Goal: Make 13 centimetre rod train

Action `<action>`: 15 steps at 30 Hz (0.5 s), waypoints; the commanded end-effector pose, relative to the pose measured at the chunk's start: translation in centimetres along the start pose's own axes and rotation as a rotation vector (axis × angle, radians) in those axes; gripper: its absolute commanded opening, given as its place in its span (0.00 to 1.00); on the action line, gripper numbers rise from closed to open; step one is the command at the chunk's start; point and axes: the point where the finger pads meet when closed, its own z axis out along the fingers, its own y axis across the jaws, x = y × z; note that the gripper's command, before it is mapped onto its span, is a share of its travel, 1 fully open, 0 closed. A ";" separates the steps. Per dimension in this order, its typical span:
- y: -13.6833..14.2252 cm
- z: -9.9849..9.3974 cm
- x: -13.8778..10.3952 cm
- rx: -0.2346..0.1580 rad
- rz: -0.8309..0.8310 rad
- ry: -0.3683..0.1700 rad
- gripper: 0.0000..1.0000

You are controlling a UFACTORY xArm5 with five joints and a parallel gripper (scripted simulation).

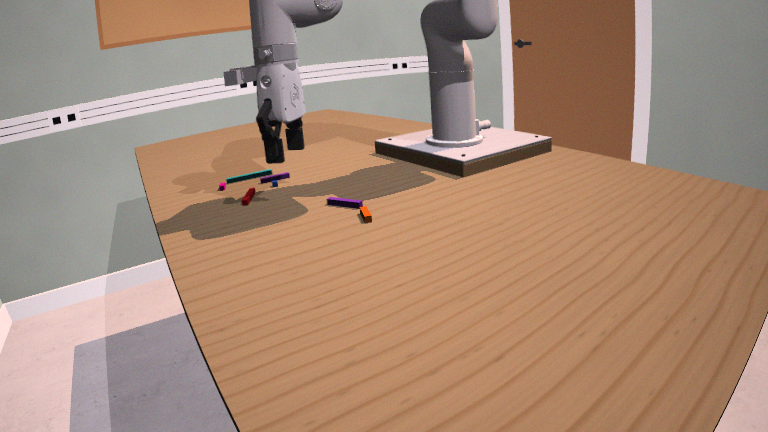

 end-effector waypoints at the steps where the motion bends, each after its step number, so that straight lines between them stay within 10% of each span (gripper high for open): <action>1: -0.1 -0.1 0.1 0.002 0.000 0.003 1.00; 15: 0.0 -0.1 0.7 0.002 0.055 0.003 1.00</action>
